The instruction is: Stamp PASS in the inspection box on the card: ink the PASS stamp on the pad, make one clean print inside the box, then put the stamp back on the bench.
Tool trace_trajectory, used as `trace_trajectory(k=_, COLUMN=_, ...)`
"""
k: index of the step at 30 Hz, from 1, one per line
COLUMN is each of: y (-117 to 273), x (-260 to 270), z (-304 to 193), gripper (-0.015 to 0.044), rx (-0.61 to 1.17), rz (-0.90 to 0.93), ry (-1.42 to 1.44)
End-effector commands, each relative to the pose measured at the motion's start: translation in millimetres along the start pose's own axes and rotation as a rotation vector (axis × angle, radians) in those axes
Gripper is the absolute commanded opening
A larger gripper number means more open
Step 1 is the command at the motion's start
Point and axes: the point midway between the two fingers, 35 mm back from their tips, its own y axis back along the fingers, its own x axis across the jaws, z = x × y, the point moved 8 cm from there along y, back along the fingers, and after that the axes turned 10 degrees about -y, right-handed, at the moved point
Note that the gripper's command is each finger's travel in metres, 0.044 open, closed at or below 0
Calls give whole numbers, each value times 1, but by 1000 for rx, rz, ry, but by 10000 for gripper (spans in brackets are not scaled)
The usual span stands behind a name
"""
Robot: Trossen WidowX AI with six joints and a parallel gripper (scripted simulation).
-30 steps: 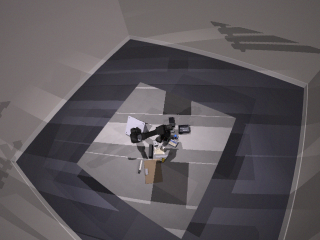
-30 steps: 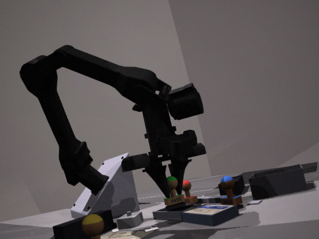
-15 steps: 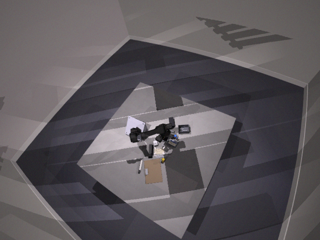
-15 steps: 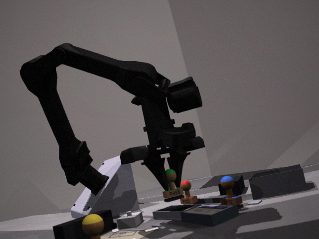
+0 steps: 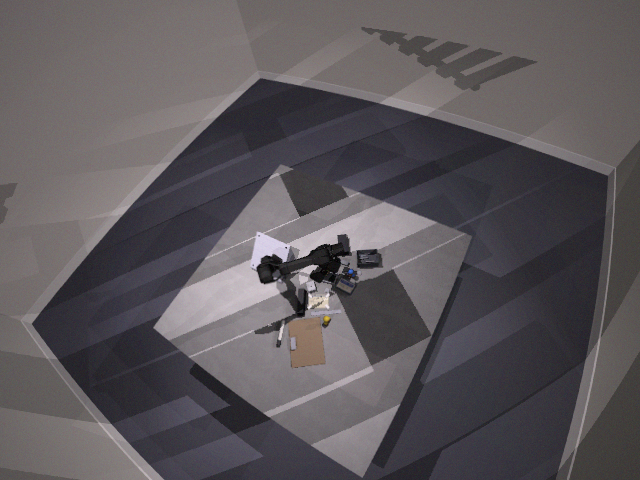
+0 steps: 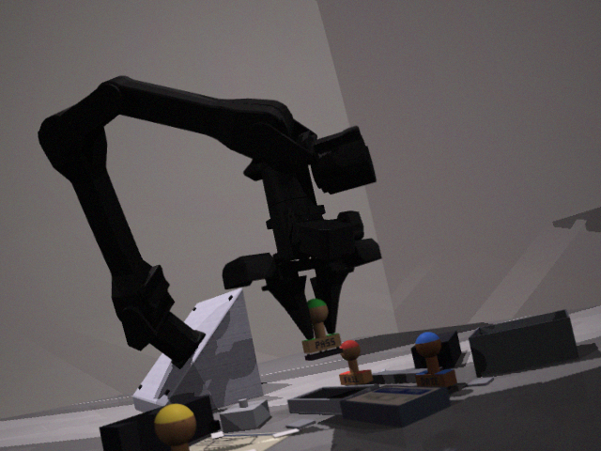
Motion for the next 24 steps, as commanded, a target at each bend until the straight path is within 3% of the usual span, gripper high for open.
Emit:
trace_trajectory(k=1, y=7, x=0, z=0, gripper=0, rx=3, rz=3, ry=-6)
trace_trajectory(k=7, y=12, x=-8, z=4, gripper=0, rx=3, rz=5, ry=-46)
trace_trajectory(k=24, y=14, x=-109, z=37, gripper=0, rx=-5, rz=3, ry=-519)
